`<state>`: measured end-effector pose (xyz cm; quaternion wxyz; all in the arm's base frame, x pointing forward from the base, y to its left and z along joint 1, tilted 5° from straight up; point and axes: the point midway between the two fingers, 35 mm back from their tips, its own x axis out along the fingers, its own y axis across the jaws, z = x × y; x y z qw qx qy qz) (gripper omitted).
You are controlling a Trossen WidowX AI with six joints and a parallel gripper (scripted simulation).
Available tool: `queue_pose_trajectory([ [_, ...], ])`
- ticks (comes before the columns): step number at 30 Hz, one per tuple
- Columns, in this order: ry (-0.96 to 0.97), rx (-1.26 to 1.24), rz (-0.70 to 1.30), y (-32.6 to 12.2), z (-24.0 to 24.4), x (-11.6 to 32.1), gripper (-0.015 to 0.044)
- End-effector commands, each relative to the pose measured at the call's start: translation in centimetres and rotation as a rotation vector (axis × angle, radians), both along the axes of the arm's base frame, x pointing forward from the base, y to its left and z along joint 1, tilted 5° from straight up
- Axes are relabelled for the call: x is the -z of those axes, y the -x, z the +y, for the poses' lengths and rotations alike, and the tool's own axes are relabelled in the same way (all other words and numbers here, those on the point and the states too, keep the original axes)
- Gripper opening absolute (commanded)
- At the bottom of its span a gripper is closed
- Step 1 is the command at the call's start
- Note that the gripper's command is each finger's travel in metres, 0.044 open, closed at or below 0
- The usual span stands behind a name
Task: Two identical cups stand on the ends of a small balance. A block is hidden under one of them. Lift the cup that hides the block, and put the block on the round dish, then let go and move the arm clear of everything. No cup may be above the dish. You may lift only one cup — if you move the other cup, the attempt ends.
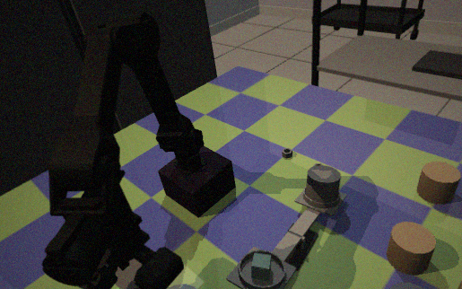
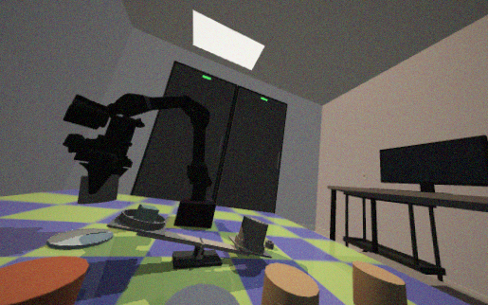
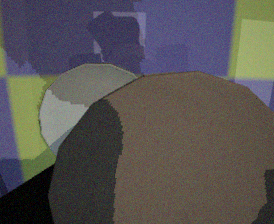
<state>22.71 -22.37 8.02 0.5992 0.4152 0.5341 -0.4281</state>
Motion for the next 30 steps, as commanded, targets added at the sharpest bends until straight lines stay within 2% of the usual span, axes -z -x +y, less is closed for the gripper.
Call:
queue_pose_trajectory([
  [1, 0.010, -0.008, -0.011, 1.5, -1.0, 0.3, 0.0000],
  [11, 0.018, -0.021, -0.001, 6.0, -3.1, 2.0, 0.0000],
  [22, 0.018, -0.021, 0.000, 5.9, -3.5, 5.8, 0.0000],
  [30, 0.018, -0.021, 0.000, 5.8, -3.5, 6.2, 0.0000],
])
